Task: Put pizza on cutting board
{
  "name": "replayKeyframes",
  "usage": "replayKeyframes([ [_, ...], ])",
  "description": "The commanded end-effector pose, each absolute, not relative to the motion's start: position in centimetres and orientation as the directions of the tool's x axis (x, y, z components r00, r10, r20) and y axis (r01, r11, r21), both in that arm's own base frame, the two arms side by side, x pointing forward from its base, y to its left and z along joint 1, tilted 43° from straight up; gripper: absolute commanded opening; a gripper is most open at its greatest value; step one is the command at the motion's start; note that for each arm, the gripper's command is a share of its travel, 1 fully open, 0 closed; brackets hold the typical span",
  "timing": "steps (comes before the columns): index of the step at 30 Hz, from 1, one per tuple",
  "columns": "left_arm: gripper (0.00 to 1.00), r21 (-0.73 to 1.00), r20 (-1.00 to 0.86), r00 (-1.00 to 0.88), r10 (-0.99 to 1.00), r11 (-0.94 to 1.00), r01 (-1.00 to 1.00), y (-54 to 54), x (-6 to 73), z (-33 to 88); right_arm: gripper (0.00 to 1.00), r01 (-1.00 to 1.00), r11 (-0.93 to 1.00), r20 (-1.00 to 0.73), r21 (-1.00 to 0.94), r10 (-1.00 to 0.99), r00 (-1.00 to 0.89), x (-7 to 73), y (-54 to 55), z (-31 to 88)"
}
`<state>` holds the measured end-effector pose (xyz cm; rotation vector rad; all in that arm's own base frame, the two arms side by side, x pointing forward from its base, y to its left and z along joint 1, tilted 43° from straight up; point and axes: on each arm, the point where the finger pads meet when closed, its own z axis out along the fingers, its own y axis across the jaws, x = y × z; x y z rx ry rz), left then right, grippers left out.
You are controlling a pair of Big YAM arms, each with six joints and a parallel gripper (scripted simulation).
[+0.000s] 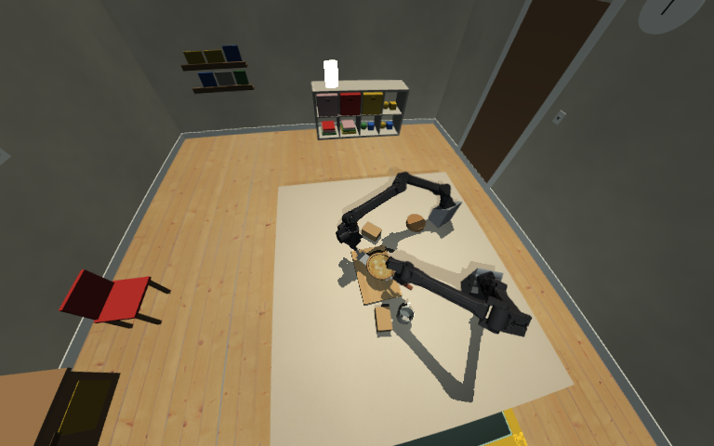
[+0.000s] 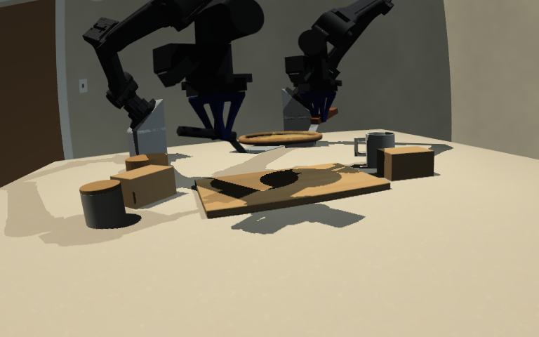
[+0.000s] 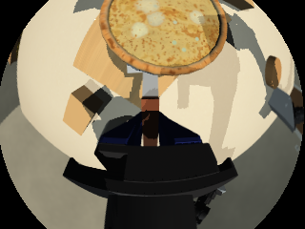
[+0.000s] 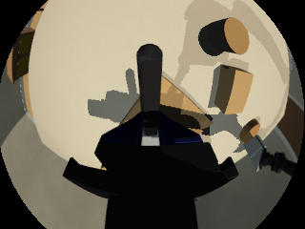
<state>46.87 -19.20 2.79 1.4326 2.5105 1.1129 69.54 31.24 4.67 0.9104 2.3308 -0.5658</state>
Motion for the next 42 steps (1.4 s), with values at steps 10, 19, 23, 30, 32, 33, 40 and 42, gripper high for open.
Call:
replayKeyframes([
  [10,0.06,0.604,0.295,-0.567,0.769,0.310,0.734,-18.3,48.4,1.7,0.06,0.719,0.676,-0.647,-0.163,0.477,-0.595,72.1,29.4,4.9],
  [19,0.06,0.617,0.272,-0.576,0.771,0.320,0.719,-18.1,50.4,1.7,0.06,0.721,0.676,-0.652,-0.153,0.479,-0.588,73.1,28.9,3.8],
  [23,0.06,0.628,0.248,-0.557,0.792,0.306,0.715,-19.5,50.0,3.1,0.06,0.703,0.693,-0.652,-0.157,0.462,-0.601,72.4,30.6,3.5],
  [30,0.06,0.603,0.301,-0.565,0.768,0.306,0.737,-16.3,49.8,-0.1,0.06,0.721,0.675,-0.653,-0.160,0.476,-0.590,73.8,28.2,2.7],
  [32,0.06,0.620,0.273,-0.577,0.770,0.318,0.717,-17.1,51.4,0.9,0.06,0.710,0.684,-0.651,-0.164,0.466,-0.599,73.5,29.1,2.4],
  [33,0.06,0.621,0.264,-0.571,0.778,0.316,0.717,-17.7,51.4,1.1,0.06,0.702,0.693,-0.652,-0.164,0.458,-0.605,73.2,30.0,2.2],
  [40,0.06,0.619,0.270,-0.578,0.770,0.321,0.717,-16.6,52.1,0.4,0.06,0.709,0.688,-0.657,-0.152,0.466,-0.593,74.1,29.1,1.9],
  [42,0.06,0.600,0.305,-0.565,0.766,0.306,0.739,-15.3,50.8,-1.1,0.06,0.721,0.675,-0.656,-0.154,0.476,-0.586,74.8,27.5,1.6],
])
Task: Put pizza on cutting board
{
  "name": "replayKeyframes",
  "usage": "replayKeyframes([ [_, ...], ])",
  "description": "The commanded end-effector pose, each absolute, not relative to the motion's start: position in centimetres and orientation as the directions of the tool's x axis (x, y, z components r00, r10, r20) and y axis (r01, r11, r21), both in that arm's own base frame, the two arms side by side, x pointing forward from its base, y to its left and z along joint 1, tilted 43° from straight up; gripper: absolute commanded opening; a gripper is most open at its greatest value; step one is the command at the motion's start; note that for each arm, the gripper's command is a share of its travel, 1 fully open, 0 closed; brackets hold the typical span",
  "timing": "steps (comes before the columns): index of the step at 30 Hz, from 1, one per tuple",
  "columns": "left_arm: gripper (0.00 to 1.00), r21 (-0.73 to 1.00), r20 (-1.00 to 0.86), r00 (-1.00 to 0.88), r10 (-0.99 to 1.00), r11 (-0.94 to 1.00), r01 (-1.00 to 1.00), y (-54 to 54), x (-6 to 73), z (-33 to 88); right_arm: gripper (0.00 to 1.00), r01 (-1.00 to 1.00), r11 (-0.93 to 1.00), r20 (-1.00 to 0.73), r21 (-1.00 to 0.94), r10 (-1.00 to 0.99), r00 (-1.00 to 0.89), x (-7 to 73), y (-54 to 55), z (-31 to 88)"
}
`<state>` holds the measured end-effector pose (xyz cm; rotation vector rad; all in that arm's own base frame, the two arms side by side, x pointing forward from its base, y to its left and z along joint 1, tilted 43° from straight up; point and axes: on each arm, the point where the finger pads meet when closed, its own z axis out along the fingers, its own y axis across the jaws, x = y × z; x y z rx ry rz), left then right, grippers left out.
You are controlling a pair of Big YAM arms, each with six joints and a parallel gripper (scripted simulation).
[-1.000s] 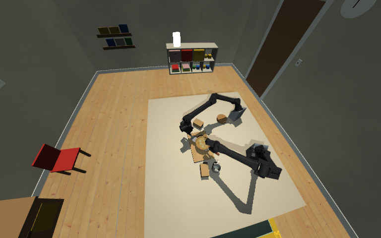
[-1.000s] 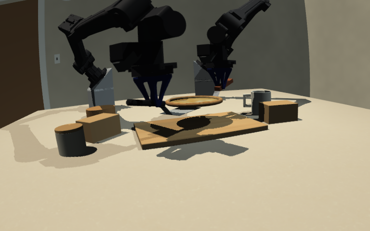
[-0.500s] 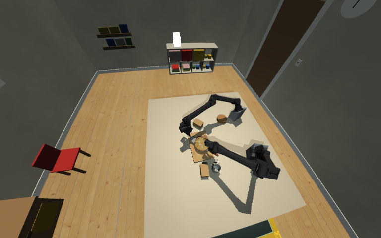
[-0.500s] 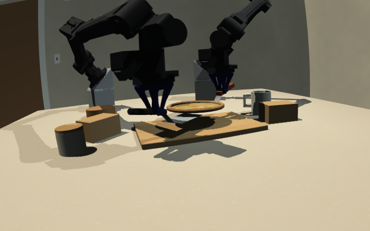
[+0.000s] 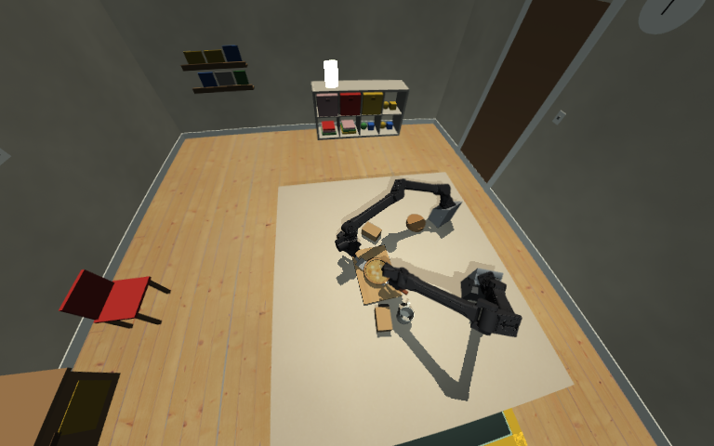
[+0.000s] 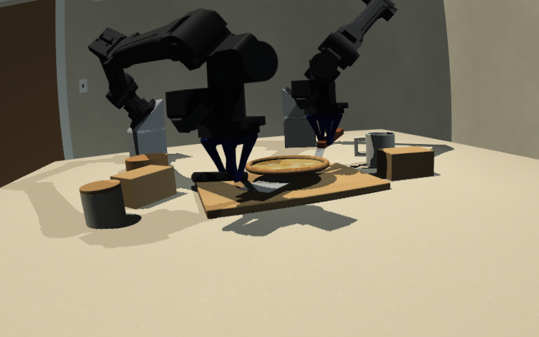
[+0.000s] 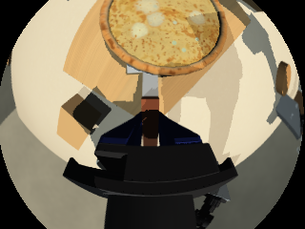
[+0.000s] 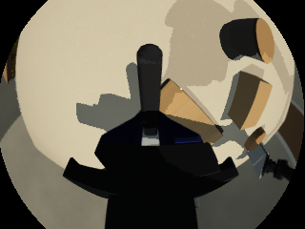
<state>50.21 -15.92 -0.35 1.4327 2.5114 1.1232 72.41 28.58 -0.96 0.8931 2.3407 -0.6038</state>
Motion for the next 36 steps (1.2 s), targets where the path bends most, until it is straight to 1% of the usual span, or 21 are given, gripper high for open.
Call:
replayKeyframes([
  [1,0.06,0.600,0.304,-0.566,0.766,0.307,0.739,-15.1,50.9,-1.2,0.06,0.721,0.674,-0.656,-0.160,0.473,-0.588,74.8,27.4,1.4],
  [2,0.06,0.615,0.280,-0.584,0.762,0.325,0.718,-15.7,52.3,-0.2,0.06,0.721,0.674,-0.655,-0.164,0.472,-0.590,74.8,27.3,1.2],
  [6,0.06,0.632,0.248,-0.559,0.791,0.306,0.712,-17.8,52.6,1.2,0.06,0.698,0.697,-0.654,-0.165,0.452,-0.606,74.1,29.7,0.7],
  [8,0.06,0.621,0.270,-0.552,0.789,0.295,0.726,-17.7,52.6,-0.3,0.06,0.713,0.681,-0.653,-0.165,0.466,-0.596,75.1,27.7,0.4],
  [9,0.06,0.620,0.272,-0.580,0.768,0.321,0.716,-15.6,53.2,-0.5,0.06,0.719,0.675,-0.654,-0.165,0.471,-0.592,75.4,26.9,0.3],
  [12,0.06,0.632,0.252,-0.593,0.764,0.334,0.699,-15.3,53.6,0.5,0.06,0.726,0.670,-0.656,-0.157,0.479,-0.584,75.5,26.8,0.2],
  [14,0.06,0.632,0.252,-0.593,0.764,0.334,0.699,-15.3,53.6,0.5,0.06,0.726,0.670,-0.656,-0.157,0.479,-0.584,75.5,26.8,0.2],
  [15,0.06,0.624,0.266,-0.573,0.776,0.314,0.715,-16.5,52.1,-0.5,0.06,0.708,0.688,-0.659,-0.158,0.460,-0.594,74.8,28.7,0.2],
  [16,0.06,0.619,0.274,-0.574,0.772,0.315,0.719,-16.4,51.3,-1.1,0.06,0.714,0.680,-0.658,-0.164,0.464,-0.593,75.2,27.6,0.2],
  [23,0.06,0.619,0.277,-0.558,0.782,0.299,0.726,-16.4,51.6,-0.5,0.06,0.721,0.676,-0.659,-0.153,0.474,-0.585,75.2,27.7,0.3],
  [36,0.06,0.628,0.259,-0.585,0.769,0.326,0.707,-15.0,52.5,0.3,0.06,0.721,0.676,-0.659,-0.153,0.474,-0.584,75.2,27.7,0.3],
])
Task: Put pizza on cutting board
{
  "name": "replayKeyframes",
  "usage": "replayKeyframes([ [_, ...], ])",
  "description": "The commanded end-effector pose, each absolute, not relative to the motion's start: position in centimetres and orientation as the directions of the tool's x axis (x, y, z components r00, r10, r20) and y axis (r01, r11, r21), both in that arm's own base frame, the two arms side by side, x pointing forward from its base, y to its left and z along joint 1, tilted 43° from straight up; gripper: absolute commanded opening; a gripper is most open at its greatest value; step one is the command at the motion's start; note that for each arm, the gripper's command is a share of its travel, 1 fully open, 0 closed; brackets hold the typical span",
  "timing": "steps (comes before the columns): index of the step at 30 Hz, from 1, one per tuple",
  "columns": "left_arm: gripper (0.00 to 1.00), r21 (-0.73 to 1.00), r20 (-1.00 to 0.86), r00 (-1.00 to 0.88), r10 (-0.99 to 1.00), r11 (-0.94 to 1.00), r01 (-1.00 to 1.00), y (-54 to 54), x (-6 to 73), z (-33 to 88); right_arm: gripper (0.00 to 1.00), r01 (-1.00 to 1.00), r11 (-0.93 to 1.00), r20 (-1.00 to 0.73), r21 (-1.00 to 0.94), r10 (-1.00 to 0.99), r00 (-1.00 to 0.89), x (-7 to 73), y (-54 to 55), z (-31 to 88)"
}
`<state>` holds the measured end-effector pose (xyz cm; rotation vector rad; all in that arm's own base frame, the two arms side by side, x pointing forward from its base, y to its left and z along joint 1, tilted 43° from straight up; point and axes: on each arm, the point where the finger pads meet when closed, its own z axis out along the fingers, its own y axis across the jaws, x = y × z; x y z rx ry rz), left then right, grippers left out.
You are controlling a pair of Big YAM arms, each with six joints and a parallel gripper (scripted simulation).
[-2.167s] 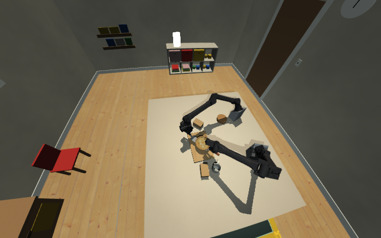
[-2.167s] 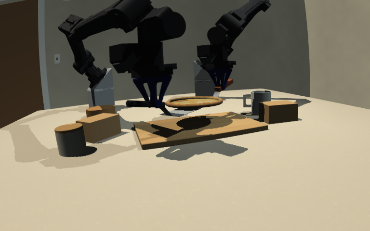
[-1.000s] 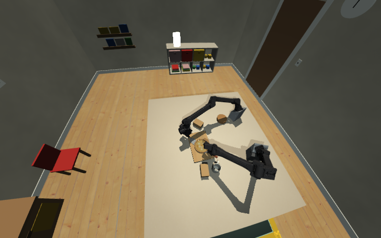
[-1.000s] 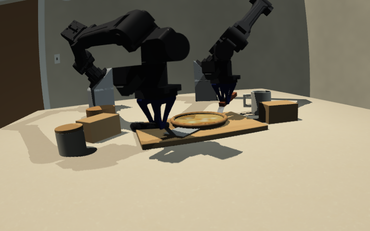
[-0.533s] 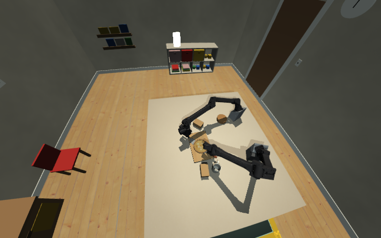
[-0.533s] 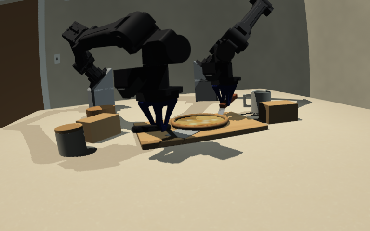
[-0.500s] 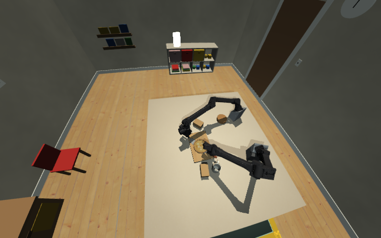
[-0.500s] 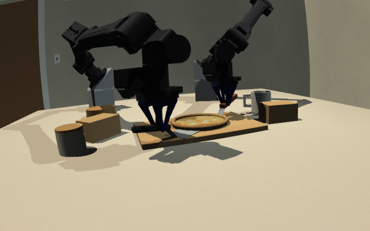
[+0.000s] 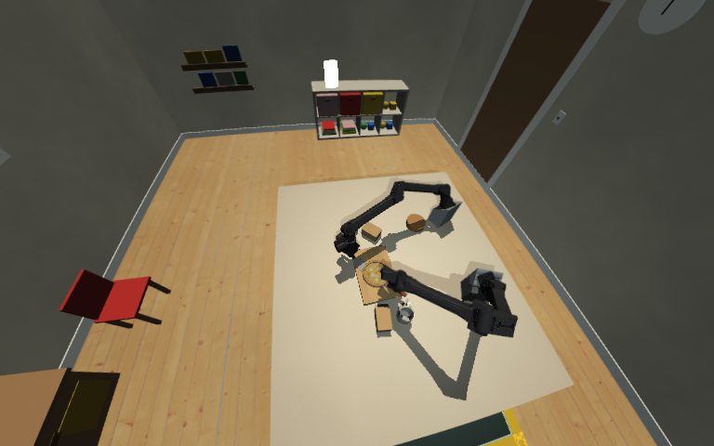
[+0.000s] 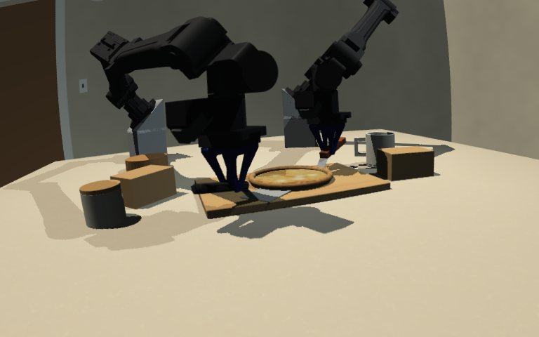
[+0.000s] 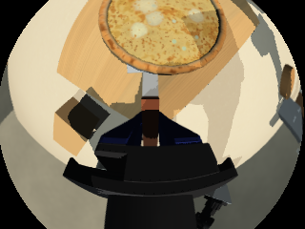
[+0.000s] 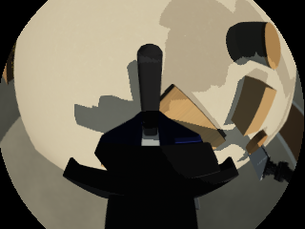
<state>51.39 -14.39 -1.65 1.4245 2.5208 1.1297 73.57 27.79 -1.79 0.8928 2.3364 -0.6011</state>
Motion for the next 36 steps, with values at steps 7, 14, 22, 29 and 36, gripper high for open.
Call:
replayKeyframes([
  [7,0.06,0.627,0.261,-0.583,0.769,0.324,0.708,-15.0,52.3,0.3,0.06,0.721,0.676,-0.659,-0.153,0.474,-0.584,75.2,27.7,0.3],
  [14,0.06,0.627,0.262,-0.584,0.769,0.325,0.709,-14.9,52.3,0.3,0.06,0.721,0.676,-0.659,-0.153,0.474,-0.584,75.2,27.7,0.3],
  [22,0.06,0.626,0.263,-0.584,0.768,0.325,0.709,-14.9,52.2,0.2,0.06,0.721,0.676,-0.659,-0.153,0.474,-0.584,75.2,27.7,0.3],
  [29,0.06,0.628,0.259,-0.586,0.768,0.327,0.707,-15.0,52.4,0.4,0.06,0.721,0.676,-0.659,-0.153,0.474,-0.584,75.2,27.7,0.3],
  [36,0.06,0.620,0.274,-0.578,0.769,0.318,0.717,-16.1,52.2,-1.0,0.06,0.680,0.722,-0.743,-0.128,0.384,-0.549,71.0,33.6,3.0],
])
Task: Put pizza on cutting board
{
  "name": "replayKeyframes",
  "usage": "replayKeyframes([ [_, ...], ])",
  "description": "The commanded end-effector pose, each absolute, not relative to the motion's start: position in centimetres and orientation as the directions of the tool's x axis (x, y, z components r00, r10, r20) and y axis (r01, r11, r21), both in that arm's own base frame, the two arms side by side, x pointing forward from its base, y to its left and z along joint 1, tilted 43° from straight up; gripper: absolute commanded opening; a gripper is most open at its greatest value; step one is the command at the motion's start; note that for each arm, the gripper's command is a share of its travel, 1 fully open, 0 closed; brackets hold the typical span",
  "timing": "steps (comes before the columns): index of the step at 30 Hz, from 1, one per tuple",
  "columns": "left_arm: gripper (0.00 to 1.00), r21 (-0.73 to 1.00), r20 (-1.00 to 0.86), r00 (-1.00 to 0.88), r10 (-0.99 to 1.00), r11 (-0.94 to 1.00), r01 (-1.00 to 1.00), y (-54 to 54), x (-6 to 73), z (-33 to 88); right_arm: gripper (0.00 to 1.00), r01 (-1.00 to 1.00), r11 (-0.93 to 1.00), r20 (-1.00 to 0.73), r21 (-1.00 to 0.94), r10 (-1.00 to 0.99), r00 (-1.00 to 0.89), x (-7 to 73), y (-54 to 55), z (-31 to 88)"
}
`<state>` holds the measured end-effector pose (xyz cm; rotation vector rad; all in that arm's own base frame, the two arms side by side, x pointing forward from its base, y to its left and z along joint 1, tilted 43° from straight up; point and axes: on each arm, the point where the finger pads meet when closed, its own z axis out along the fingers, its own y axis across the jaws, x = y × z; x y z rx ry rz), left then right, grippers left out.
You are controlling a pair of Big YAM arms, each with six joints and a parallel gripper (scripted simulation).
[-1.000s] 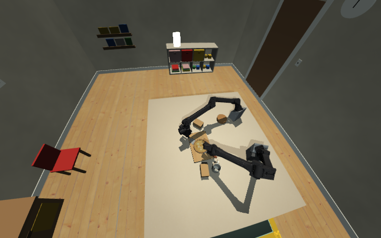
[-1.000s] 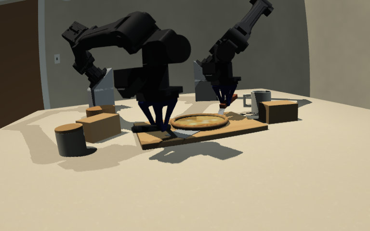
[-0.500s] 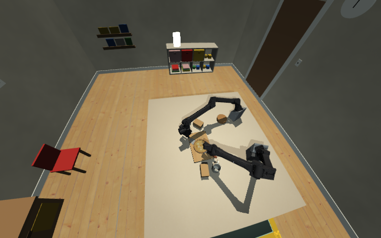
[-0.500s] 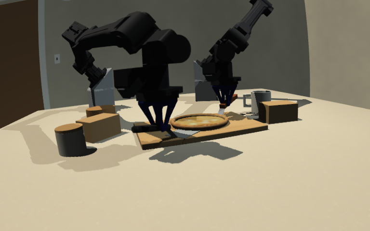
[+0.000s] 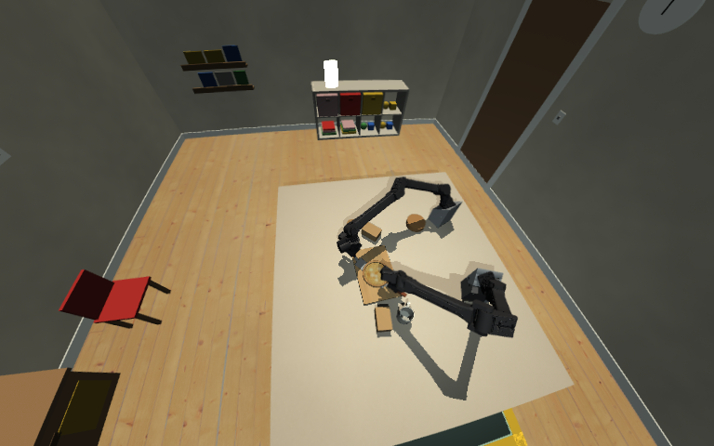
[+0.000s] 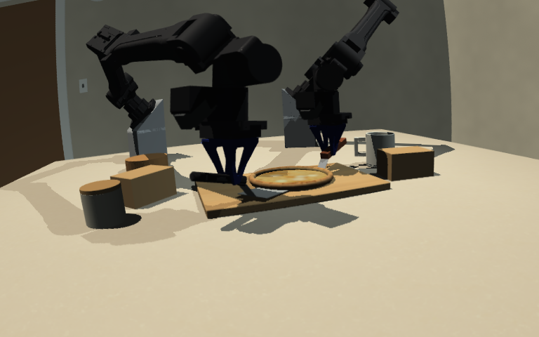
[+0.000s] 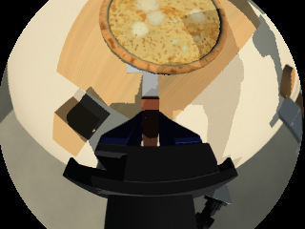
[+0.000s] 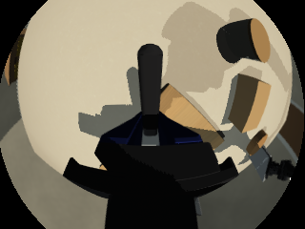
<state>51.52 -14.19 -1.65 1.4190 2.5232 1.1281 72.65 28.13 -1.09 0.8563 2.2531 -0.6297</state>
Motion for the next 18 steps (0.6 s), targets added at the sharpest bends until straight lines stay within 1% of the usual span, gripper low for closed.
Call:
replayKeyframes([
  [1,0.06,0.618,0.278,-0.574,0.771,0.314,0.721,-16.3,52.0,-1.1,0.06,0.671,0.728,-0.749,-0.140,0.366,-0.552,70.9,33.7,3.2],
  [5,0.06,0.615,0.285,-0.571,0.770,0.310,0.725,-16.3,51.9,-1.1,0.06,0.688,0.717,-0.779,-0.116,0.364,-0.511,70.5,33.6,3.6],
  [7,0.06,0.614,0.286,-0.571,0.770,0.310,0.726,-16.4,51.8,-1.2,0.06,0.669,0.729,-0.793,-0.142,0.321,-0.518,70.3,33.6,3.8],
  [11,0.06,0.618,0.278,-0.573,0.771,0.313,0.721,-16.3,51.9,-0.8,0.06,0.699,0.707,-0.812,-0.105,0.345,-0.471,70.3,33.0,4.2],
  [16,0.06,0.610,0.297,-0.552,0.779,0.290,0.737,-16.6,52.0,-1.1,0.06,0.672,0.728,-0.865,-0.132,0.246,-0.437,68.9,34.6,5.0],
  [17,0.06,0.610,0.296,-0.552,0.779,0.290,0.737,-16.6,52.0,-1.0,0.06,0.690,0.716,-0.861,-0.109,0.278,-0.425,69.4,34.7,4.7],
  [18,0.06,0.611,0.295,-0.552,0.780,0.290,0.736,-16.6,52.0,-1.0,0.06,0.688,0.715,-0.860,-0.125,0.269,-0.435,69.4,34.7,3.8],
])
